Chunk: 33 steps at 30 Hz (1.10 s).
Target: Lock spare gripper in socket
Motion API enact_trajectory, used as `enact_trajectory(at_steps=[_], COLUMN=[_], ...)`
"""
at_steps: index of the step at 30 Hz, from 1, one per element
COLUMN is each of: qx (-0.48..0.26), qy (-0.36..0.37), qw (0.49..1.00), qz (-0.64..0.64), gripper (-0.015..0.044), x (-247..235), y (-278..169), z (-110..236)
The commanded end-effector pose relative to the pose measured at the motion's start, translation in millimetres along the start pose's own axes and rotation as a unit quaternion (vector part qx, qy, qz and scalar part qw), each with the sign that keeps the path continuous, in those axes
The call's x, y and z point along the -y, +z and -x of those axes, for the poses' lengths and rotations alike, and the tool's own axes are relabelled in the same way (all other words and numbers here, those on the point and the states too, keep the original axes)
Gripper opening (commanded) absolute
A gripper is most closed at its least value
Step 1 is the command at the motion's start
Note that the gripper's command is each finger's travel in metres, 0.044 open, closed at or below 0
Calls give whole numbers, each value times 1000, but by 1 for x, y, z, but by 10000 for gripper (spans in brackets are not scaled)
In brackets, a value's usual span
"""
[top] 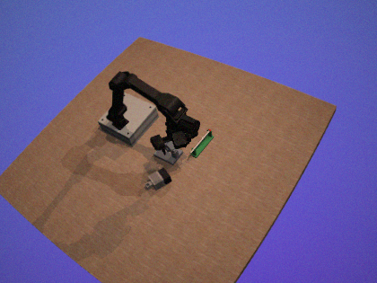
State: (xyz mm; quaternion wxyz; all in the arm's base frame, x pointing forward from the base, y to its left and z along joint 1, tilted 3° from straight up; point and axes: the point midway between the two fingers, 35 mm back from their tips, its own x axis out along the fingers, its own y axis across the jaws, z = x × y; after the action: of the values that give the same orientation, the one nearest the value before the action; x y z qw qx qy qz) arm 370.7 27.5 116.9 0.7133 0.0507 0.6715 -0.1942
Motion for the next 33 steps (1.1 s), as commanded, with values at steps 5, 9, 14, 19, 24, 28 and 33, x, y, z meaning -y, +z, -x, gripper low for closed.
enact_trajectory(at_steps=[5,9,14,19,24,28,33], qx=[88,116,126,126,126,126,126], qy=[-118,-123,-124,-124,-124,-124,-124], qw=[827,754,725,725,725,725,725], qz=[-543,-635,-666,-666,-666,-666,-666], gripper=[440,440,440,440,440,440,440], x=[87,101,106,106,106,106,104], y=[13,16,17,17,17,17,17], z=[-24,-26,-27,-27,-27,-27,-39])
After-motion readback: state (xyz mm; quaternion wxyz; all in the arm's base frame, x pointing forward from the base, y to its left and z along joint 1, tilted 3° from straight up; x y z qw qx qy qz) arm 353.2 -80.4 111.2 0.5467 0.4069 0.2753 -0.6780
